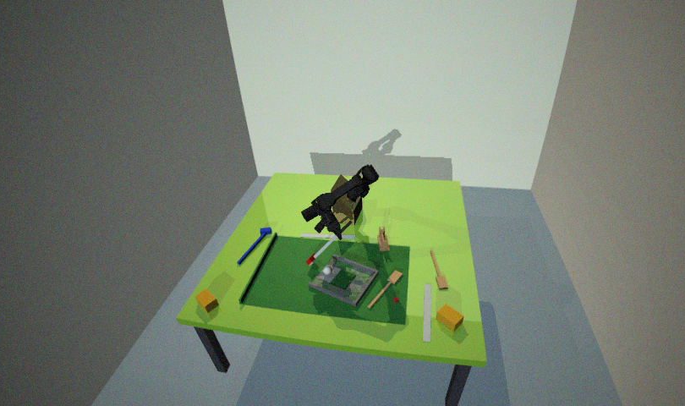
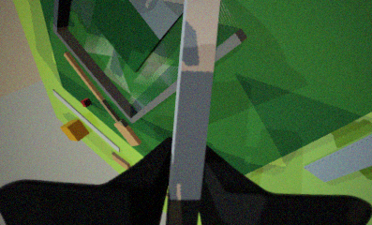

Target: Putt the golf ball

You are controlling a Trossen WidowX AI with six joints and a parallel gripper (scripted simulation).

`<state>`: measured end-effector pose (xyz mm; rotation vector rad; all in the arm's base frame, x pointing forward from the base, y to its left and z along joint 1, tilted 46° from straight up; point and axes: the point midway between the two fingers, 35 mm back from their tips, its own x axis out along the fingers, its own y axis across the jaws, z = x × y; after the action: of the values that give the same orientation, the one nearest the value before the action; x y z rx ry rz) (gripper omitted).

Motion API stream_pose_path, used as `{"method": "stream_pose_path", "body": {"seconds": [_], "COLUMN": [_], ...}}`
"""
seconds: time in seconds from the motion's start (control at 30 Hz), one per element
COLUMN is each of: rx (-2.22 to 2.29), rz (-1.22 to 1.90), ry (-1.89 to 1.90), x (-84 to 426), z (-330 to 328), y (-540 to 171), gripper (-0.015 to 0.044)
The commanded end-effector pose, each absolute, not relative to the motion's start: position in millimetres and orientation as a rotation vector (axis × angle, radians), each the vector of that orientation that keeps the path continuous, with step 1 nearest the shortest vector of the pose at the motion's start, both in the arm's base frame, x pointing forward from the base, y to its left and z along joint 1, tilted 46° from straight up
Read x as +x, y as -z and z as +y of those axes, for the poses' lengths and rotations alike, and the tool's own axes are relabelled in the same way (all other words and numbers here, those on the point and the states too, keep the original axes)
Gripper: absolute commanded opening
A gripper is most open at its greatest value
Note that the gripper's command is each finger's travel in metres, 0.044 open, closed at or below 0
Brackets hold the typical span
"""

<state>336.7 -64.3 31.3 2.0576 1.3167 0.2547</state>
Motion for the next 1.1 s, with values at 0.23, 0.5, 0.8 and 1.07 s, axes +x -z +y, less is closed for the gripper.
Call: {"method": "stream_pose_path", "body": {"seconds": [0.23, 0.5, 0.8, 1.07], "rx": [2.058, 2.06, 2.06, 2.06], "rz": [1.287, 1.299, 1.299, 1.299], "ry": [-0.263, -0.259, -0.259, -0.259], "x": [344.6, 344.0, 344.0, 344.0], "z": [-76.6, -74.1, -74.1, -74.1], "y": [-102.8, -95.8, -95.8, -95.8], "gripper": [0.0, 0.0, 0.0, 0.0]}}
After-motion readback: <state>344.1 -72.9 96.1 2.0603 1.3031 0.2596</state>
